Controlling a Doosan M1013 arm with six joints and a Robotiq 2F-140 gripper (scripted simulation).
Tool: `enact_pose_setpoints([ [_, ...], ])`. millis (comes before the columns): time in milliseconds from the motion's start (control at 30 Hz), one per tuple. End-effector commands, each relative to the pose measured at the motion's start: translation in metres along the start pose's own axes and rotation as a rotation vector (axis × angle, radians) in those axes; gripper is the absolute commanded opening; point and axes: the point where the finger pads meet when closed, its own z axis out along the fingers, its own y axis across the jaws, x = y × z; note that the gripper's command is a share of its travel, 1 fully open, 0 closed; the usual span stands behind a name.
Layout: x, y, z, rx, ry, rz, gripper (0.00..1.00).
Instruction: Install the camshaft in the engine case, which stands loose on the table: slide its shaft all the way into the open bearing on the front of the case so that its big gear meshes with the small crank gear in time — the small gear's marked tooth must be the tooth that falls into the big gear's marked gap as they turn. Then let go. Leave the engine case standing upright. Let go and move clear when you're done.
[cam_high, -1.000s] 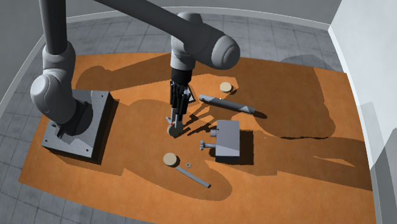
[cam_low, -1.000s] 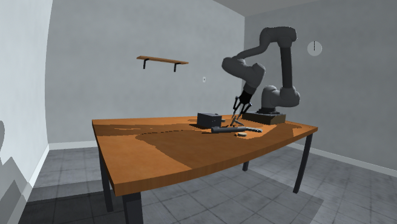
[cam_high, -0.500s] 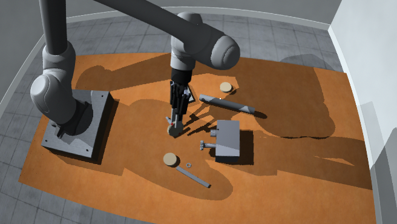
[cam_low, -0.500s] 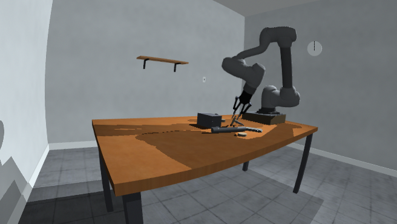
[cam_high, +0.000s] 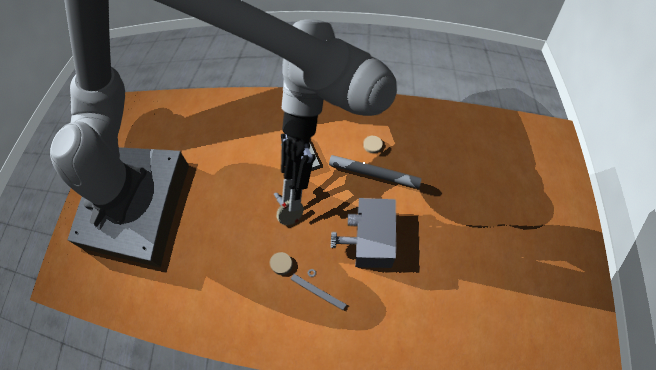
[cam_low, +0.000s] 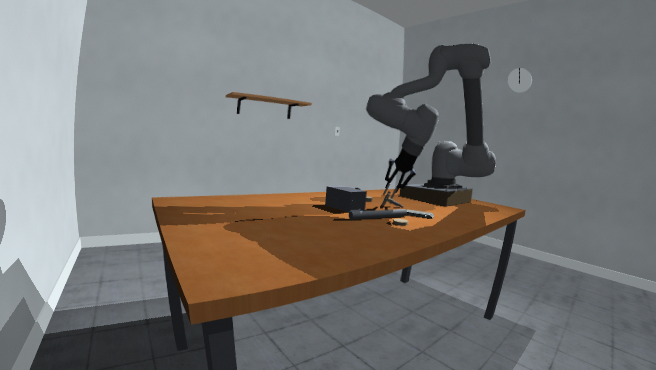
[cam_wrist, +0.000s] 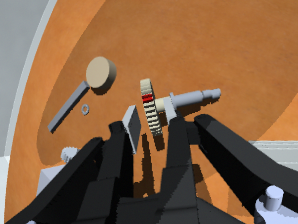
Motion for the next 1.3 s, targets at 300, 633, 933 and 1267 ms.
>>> enact_pose_setpoints([
  [300, 0.0004, -0.0002, 0.005, 0.004, 0.001, -0.003, 0.05],
  [633, 0.0004, -0.0002, 0.005, 0.004, 0.001, -0.003, 0.05],
  [933, 0.0004, -0.0002, 0.005, 0.004, 0.001, -0.003, 0.05],
  [1267, 0.0004, -0.0003, 0.005, 0.004, 0.001, -0.003, 0.05],
])
